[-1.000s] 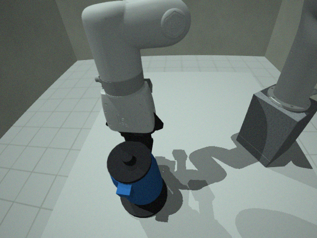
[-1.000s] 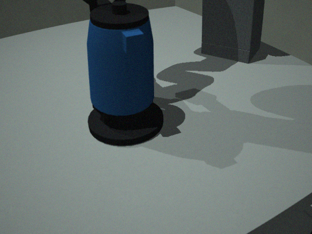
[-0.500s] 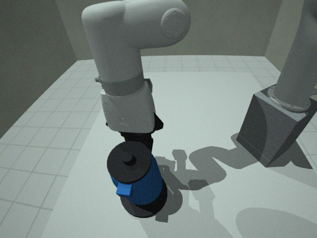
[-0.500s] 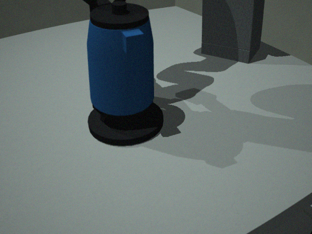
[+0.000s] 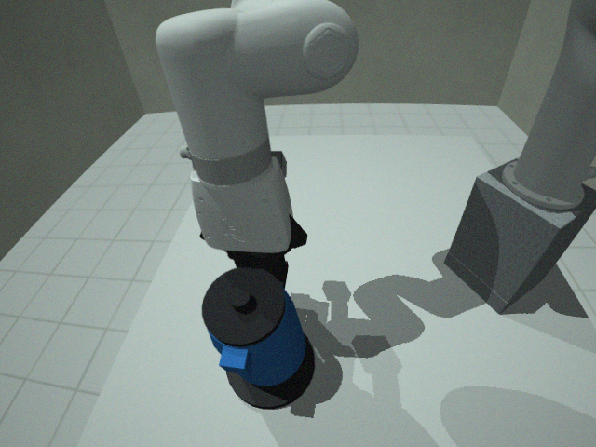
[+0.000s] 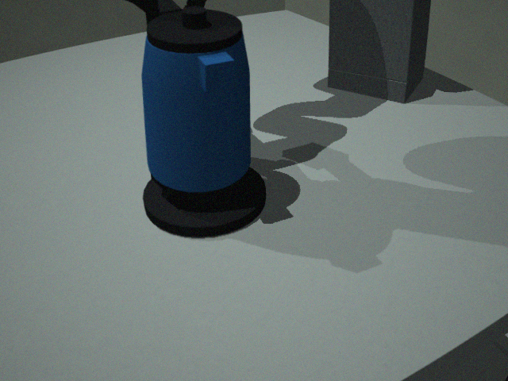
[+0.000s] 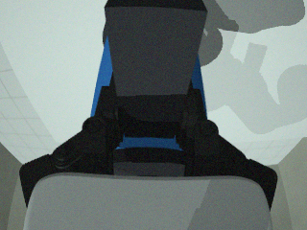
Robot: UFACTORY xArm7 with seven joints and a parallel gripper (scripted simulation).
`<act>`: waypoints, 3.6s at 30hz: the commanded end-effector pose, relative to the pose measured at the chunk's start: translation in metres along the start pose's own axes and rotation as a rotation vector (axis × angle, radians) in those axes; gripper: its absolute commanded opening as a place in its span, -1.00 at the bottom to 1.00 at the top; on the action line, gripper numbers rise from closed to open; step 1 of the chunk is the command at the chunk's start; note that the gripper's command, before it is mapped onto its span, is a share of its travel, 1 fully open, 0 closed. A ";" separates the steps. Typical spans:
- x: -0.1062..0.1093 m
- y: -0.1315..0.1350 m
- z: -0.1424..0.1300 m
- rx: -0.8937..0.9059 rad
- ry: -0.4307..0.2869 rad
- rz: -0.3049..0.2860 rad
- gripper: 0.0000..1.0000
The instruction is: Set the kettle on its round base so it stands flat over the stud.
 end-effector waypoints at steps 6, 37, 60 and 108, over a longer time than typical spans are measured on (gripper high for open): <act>-0.007 -0.001 -0.001 0.000 -0.001 0.004 -1.00; -0.007 -0.001 -0.001 0.000 -0.001 0.004 -1.00; -0.010 -0.001 -0.001 0.000 -0.001 0.004 -1.00; -0.016 -0.001 -0.001 0.000 -0.001 0.004 -1.00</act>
Point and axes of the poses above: the point where the finger pads meet when closed, its own x axis back along the fingers, its own y axis across the jaws, z = x × y, the point moved 4 cm from there along x, back along the fingers
